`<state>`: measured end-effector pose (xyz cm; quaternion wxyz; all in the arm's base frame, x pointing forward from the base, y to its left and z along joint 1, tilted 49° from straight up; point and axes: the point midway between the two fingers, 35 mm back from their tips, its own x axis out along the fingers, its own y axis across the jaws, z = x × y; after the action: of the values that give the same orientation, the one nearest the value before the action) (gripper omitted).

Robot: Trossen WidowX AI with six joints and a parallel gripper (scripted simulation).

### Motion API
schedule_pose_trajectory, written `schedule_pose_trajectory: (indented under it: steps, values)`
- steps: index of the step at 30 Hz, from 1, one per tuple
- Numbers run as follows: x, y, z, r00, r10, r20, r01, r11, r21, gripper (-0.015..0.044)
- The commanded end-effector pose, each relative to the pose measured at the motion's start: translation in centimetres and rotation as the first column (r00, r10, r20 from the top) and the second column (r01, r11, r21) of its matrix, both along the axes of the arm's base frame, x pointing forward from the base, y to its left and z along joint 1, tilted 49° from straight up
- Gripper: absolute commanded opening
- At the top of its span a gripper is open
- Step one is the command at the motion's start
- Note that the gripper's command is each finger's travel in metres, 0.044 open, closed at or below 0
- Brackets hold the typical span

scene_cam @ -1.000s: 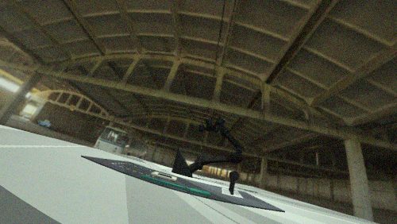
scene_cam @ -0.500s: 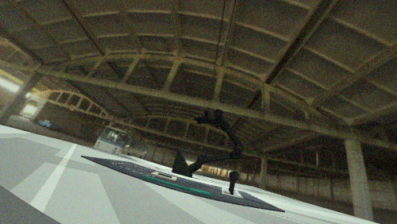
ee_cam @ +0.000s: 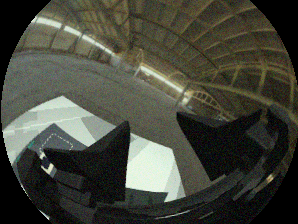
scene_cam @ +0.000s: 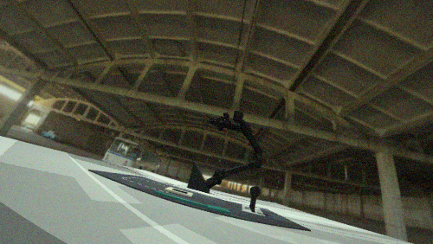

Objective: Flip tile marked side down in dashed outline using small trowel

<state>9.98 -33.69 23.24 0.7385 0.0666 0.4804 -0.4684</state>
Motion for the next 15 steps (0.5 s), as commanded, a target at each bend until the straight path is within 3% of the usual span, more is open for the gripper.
schedule_pose_trajectory:
  steps: [1, 15]
  values:
    - [4.2, 1.3, -0.6, 0.993, 0.100, 0.064, -0.105, 0.991, 0.078, 0.0270]
    - [16.4, 9.8, -2.0, 0.903, 0.343, 0.259, -0.420, 0.834, 0.358, 0.0270]
